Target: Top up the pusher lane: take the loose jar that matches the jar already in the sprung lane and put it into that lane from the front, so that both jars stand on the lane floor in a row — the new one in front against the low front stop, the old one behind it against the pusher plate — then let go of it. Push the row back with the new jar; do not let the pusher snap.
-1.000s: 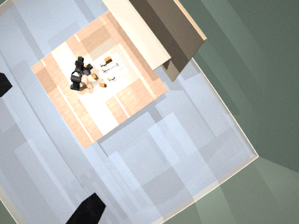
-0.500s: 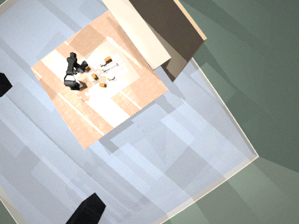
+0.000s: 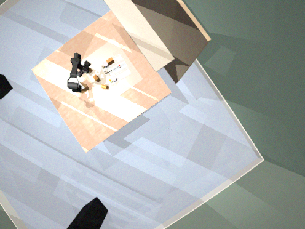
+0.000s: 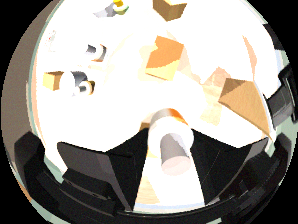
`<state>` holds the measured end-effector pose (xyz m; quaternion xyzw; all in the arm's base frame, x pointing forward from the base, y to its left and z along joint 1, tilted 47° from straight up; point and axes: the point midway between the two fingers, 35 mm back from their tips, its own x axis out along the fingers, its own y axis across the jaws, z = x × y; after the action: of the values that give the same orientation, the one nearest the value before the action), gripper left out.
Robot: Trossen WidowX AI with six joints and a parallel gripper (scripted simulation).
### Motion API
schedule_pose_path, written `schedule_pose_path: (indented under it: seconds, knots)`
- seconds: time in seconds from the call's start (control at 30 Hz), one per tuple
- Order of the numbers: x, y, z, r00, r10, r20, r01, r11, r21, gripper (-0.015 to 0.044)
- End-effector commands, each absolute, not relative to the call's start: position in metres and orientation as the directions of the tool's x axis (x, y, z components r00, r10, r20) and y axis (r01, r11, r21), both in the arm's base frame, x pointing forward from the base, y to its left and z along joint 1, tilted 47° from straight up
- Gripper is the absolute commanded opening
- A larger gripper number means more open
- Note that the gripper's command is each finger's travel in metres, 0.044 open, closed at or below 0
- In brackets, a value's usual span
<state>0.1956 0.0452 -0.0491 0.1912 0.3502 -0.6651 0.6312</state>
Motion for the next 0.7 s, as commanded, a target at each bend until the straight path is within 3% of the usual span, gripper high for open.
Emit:
schedule_pose_path:
  seconds: [0.0, 0.67]
  knots:
    - [0.208, 0.042, -0.049, -0.118, -0.701, -0.704, 0.955, 0.115, -0.274, 0.0]
    - [0.25, 0.009, -0.045, -0.111, -0.697, -0.708, 0.705, 0.447, -0.551, 0.0]
